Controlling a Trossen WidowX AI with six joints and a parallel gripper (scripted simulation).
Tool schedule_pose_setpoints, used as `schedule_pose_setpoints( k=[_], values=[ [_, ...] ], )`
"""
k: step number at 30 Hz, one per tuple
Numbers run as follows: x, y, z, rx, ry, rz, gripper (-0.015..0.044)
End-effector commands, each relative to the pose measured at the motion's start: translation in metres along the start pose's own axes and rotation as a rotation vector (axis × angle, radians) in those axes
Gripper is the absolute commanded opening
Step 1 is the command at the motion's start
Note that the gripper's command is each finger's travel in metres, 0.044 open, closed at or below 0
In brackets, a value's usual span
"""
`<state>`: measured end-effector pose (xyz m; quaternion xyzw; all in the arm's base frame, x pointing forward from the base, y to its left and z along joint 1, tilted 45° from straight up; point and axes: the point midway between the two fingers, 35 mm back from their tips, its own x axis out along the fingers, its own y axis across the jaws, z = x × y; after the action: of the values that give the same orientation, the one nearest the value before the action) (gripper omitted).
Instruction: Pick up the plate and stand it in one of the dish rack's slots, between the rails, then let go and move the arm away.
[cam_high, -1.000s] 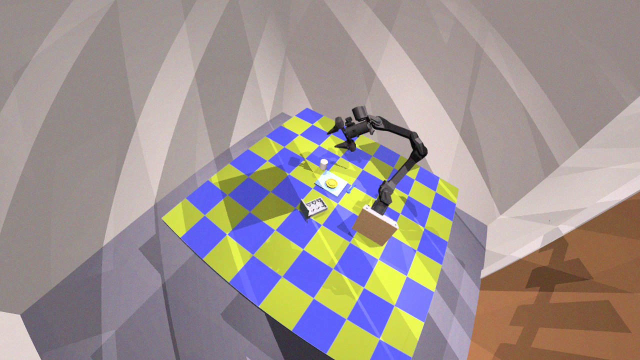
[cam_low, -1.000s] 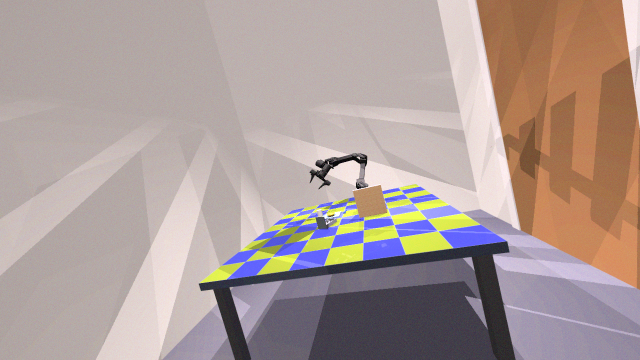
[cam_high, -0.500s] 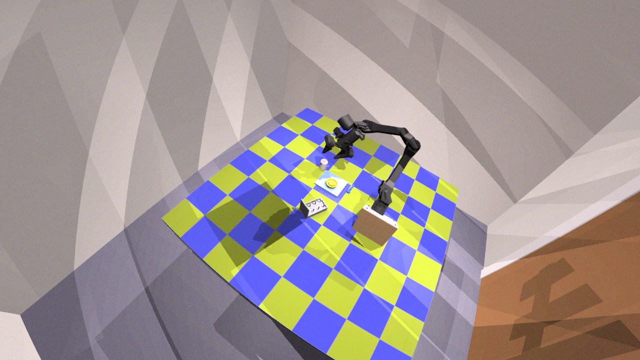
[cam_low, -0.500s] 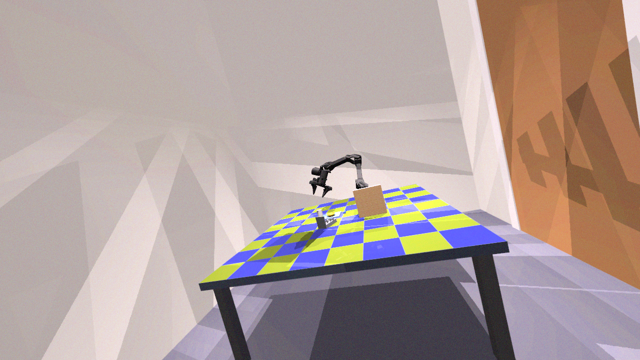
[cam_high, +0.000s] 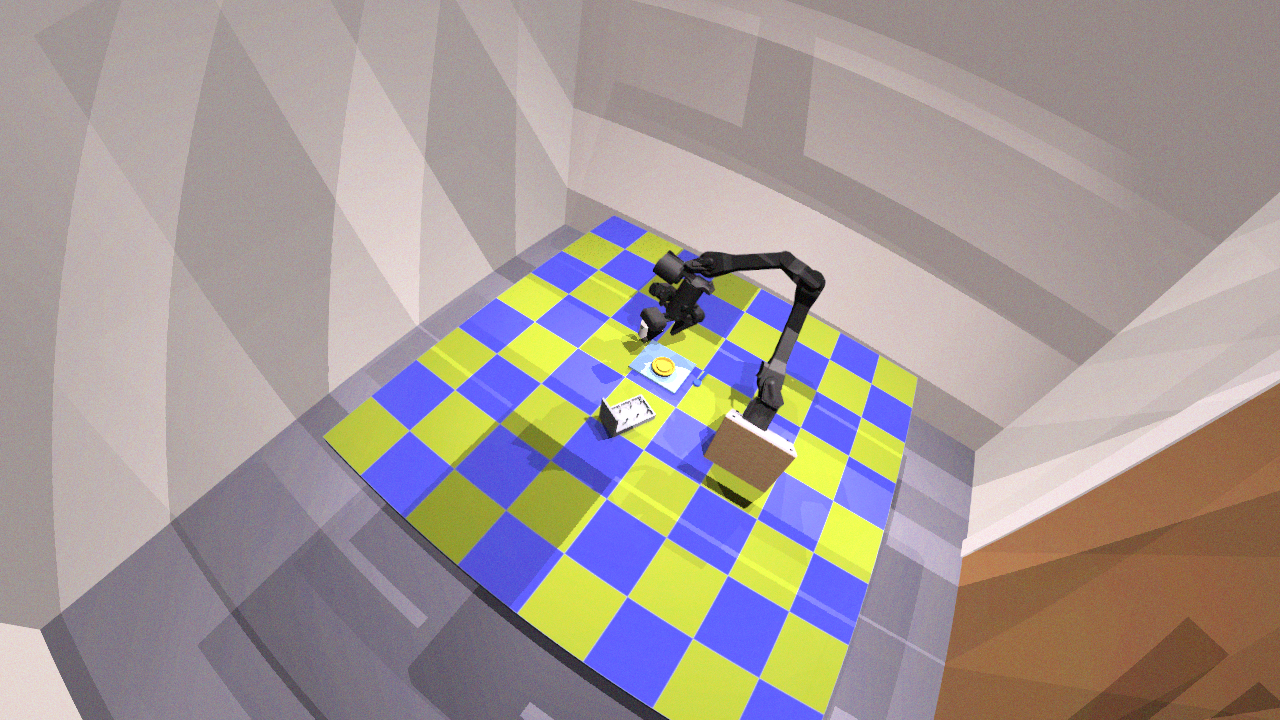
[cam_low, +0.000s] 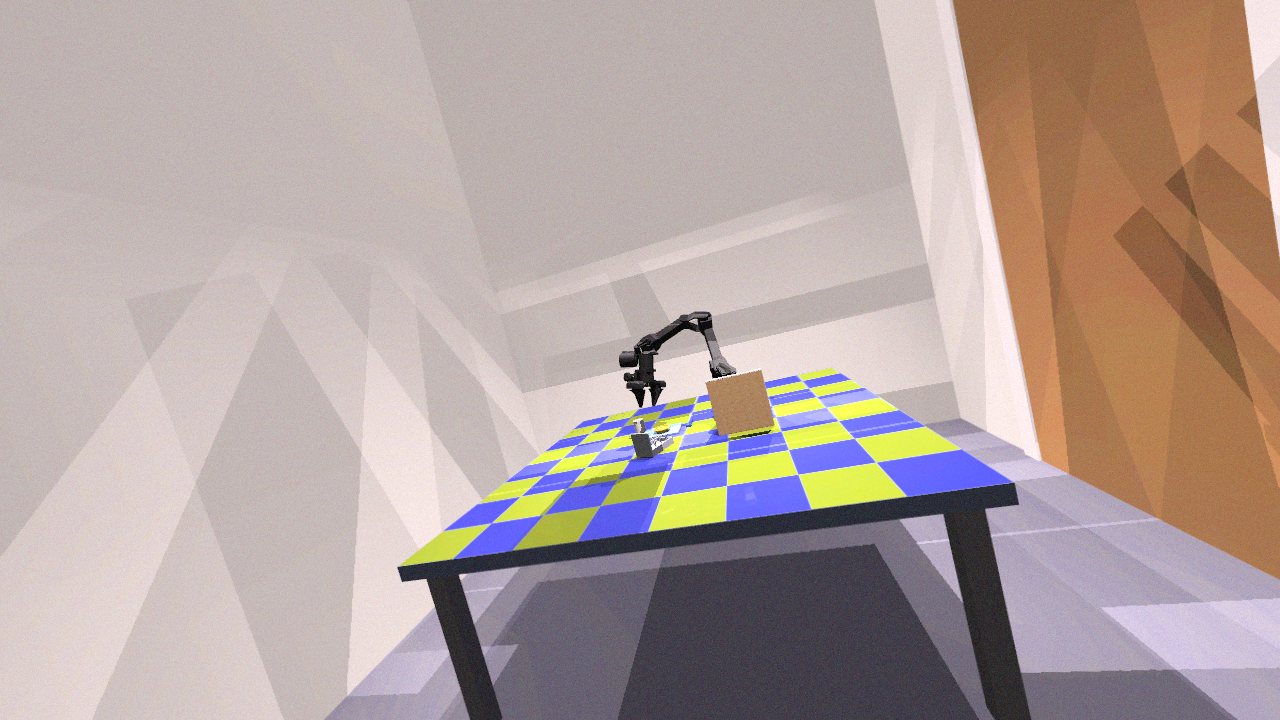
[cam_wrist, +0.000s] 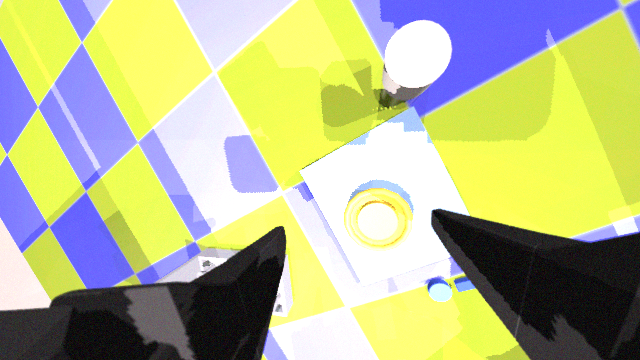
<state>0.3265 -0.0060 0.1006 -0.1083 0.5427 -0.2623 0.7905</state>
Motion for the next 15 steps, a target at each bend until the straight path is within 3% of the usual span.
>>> schedule_pose_setpoints(
  k=[1,15],
  values=[
    [0.013,-0.003,-0.01,-0.107,0.045,-0.069,0.04],
    [0.038,-0.013,-0.033,-0.377,0.155,-0.215,0.04]
  ],
)
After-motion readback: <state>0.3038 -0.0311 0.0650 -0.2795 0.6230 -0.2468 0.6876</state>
